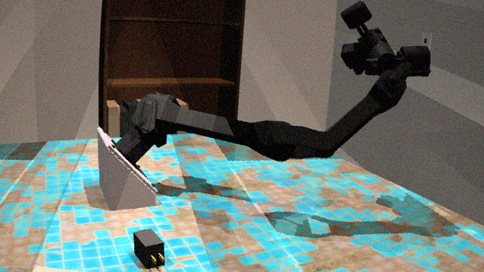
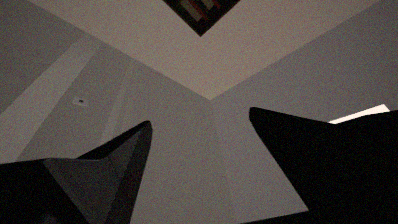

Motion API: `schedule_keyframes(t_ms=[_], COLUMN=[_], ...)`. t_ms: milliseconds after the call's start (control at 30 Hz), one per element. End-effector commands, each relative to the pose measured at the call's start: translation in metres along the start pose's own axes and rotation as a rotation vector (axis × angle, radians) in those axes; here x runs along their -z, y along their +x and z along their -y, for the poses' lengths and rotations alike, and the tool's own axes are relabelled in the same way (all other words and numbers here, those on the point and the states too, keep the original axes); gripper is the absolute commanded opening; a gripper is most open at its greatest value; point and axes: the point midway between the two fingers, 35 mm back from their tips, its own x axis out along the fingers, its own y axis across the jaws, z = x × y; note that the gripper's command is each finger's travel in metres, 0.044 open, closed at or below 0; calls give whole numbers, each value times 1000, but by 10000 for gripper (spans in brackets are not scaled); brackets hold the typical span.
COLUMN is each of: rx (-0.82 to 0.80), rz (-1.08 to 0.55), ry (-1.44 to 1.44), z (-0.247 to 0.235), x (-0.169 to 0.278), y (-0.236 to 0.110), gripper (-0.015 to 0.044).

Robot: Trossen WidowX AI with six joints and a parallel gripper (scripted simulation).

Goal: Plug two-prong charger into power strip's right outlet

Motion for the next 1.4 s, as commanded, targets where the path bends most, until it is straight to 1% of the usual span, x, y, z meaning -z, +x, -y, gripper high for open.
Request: schedule_keyframes(t_ms=[0,33,300,500,767,967,1133,1367], rx=[4,16,214,348,531,688,748,914], rz=[1,5,46,17,-1,-45,-71,-151], ry=[-4,-15,-187,-211,-364,-490,-621,-737], z=[1,3,48,77,128,173,194,244], x=[0,-2,-24,-33,-51,-65,-77,-91], y=[1,5,54,72,98,110,113,114], gripper=[426,440,440,440,440,440,440,440])
